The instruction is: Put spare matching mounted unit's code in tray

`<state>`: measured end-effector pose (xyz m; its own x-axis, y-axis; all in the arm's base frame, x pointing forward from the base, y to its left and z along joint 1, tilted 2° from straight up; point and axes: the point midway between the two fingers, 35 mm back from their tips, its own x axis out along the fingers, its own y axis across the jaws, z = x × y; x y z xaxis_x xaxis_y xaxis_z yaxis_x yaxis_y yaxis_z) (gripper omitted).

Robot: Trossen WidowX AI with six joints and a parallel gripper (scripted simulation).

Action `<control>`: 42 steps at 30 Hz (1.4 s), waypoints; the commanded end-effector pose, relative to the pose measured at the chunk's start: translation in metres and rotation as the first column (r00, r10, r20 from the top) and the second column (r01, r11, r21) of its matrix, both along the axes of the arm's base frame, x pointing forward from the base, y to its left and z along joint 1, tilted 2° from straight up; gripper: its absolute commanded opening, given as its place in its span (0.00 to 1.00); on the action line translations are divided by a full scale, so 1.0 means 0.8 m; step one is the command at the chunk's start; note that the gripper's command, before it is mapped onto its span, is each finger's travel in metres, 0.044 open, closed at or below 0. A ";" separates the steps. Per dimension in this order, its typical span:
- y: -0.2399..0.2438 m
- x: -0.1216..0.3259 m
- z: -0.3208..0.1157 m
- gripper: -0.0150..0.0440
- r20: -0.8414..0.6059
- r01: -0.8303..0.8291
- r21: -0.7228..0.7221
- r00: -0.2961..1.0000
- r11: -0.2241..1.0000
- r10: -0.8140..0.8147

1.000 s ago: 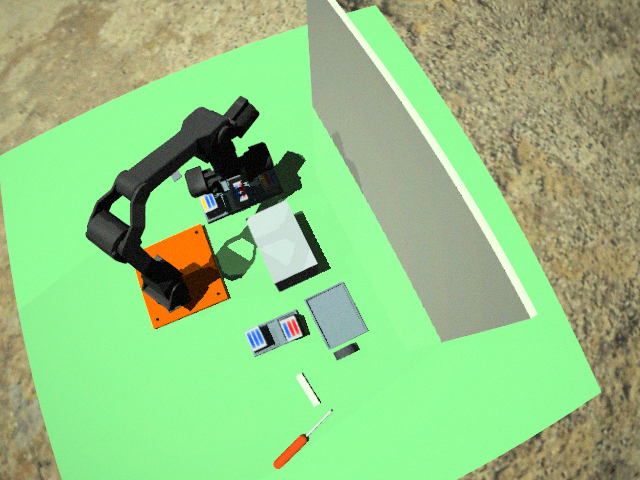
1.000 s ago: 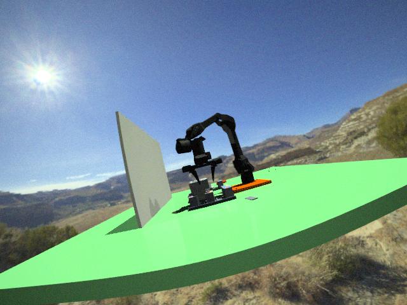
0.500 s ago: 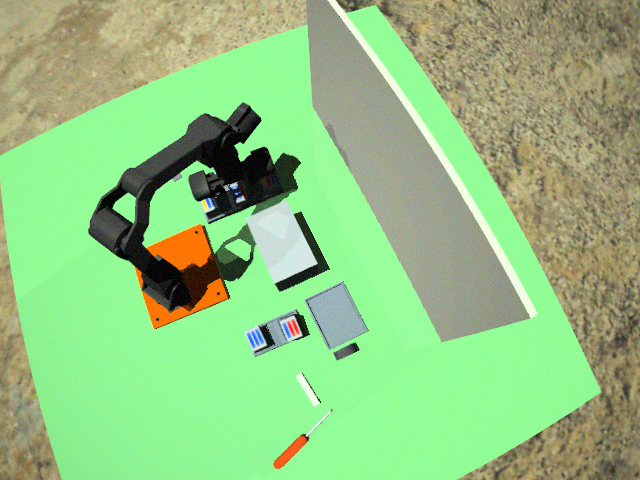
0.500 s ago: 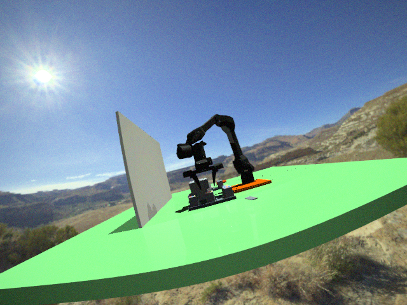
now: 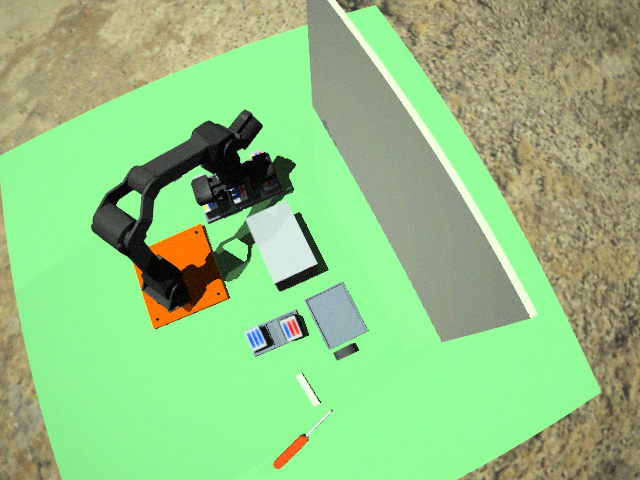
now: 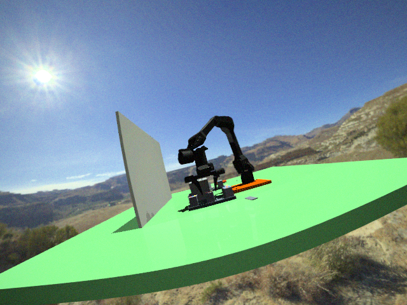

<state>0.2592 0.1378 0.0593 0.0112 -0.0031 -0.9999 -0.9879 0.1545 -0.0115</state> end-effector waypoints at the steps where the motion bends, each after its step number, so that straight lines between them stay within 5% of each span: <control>1: 0.000 -0.001 -0.009 0.76 -0.005 0.003 -0.001 1.000 1.000 -0.003; 14: -0.001 -0.003 -0.026 0.76 -0.006 0.003 -0.001 1.000 1.000 -0.003; 19: -0.001 -0.003 -0.024 0.54 -0.004 0.000 -0.002 1.000 1.000 0.000; 26: -0.001 -0.003 -0.024 0.46 -0.004 0.000 -0.002 1.000 1.000 0.000; 31: -0.001 -0.003 -0.024 0.25 -0.004 0.000 -0.002 1.000 1.000 0.000; 42: 0.000 -0.001 -0.007 0.25 -0.004 0.001 -0.002 1.000 1.000 -0.001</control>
<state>0.2558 0.1368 0.0428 -0.0031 -0.0089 -1.0000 -0.9881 0.1537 0.0017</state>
